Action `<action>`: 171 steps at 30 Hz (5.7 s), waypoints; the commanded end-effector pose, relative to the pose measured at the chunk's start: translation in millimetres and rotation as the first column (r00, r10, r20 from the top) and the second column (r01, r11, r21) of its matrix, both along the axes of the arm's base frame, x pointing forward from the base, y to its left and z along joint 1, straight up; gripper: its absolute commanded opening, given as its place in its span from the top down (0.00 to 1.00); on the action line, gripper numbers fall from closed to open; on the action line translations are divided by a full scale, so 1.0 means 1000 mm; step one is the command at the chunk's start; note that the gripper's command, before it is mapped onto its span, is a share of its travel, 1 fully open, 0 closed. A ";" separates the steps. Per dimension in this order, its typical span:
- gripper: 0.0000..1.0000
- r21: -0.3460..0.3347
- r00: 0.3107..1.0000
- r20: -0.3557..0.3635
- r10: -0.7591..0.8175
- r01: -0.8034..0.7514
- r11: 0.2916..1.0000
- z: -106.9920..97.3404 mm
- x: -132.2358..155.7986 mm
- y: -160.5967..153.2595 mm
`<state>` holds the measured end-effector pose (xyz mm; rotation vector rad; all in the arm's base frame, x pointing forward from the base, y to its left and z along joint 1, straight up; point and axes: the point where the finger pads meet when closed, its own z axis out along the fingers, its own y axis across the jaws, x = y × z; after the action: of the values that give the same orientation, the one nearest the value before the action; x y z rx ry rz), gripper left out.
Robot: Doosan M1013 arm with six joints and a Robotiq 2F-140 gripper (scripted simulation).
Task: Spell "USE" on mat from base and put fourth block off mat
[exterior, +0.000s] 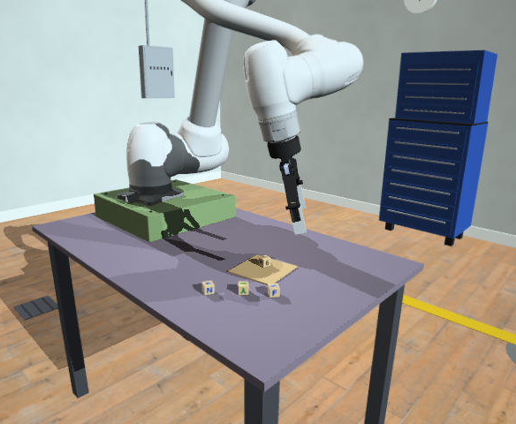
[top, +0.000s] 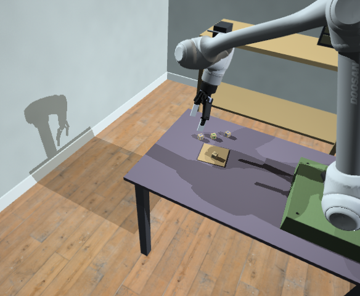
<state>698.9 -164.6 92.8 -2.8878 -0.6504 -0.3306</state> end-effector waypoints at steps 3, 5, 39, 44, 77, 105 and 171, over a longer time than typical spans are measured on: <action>0.00 -0.005 0.994 0.086 0.071 -0.070 0.997 -0.051 -0.005 -0.050; 0.00 -0.013 0.992 0.098 0.081 -0.080 0.997 -0.061 -0.007 -0.060; 0.00 -0.051 0.983 0.140 0.120 -0.114 0.992 -0.099 -0.022 -0.101; 0.00 -0.051 0.983 0.140 0.120 -0.114 0.992 -0.099 -0.022 -0.101; 0.00 -0.050 0.983 0.139 0.121 -0.115 0.992 -0.100 -0.090 -0.132; 0.00 -0.050 0.983 0.139 0.121 -0.115 0.992 -0.100 -0.090 -0.132; 0.00 -0.050 0.983 0.140 0.121 -0.115 0.992 -0.100 -0.164 -0.176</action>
<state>534.9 -340.2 -7.3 -2.8681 -0.8575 -0.5160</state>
